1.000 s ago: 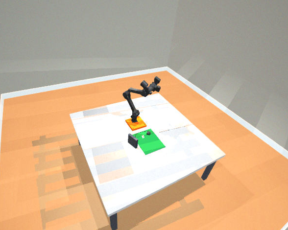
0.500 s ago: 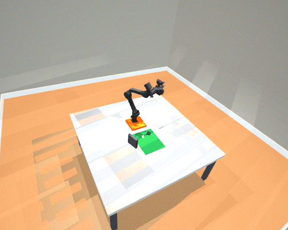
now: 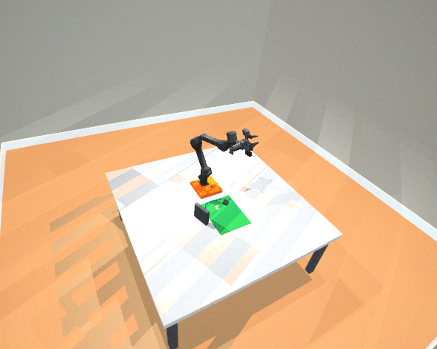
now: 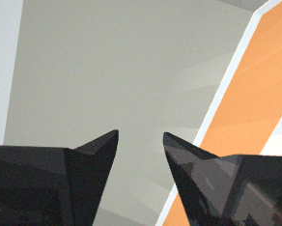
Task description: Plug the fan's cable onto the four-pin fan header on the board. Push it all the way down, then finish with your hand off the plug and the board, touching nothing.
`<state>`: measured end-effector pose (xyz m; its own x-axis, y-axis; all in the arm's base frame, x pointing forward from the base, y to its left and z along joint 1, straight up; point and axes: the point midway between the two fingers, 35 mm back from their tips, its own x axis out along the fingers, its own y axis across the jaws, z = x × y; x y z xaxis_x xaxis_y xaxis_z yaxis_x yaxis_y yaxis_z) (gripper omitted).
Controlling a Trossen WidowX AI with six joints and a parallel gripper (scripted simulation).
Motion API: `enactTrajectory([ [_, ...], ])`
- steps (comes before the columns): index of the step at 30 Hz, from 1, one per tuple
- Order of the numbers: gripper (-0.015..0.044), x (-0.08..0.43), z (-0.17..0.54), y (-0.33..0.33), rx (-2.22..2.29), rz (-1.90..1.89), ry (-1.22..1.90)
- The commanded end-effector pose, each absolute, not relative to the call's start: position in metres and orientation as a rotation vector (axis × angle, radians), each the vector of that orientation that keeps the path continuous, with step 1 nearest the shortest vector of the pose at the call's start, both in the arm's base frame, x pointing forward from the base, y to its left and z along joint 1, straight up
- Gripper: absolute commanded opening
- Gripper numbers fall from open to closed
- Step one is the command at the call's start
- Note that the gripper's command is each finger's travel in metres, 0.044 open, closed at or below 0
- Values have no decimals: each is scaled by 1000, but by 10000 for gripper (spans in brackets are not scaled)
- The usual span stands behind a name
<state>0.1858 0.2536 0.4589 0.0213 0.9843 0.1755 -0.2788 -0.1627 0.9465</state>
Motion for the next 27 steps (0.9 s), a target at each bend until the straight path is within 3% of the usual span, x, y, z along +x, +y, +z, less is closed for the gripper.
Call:
enactTrajectory([
  [1, 210, 246, 406, 254, 830, 1201, 622],
  [27, 210, 305, 248, 197, -344, 933, 565],
])
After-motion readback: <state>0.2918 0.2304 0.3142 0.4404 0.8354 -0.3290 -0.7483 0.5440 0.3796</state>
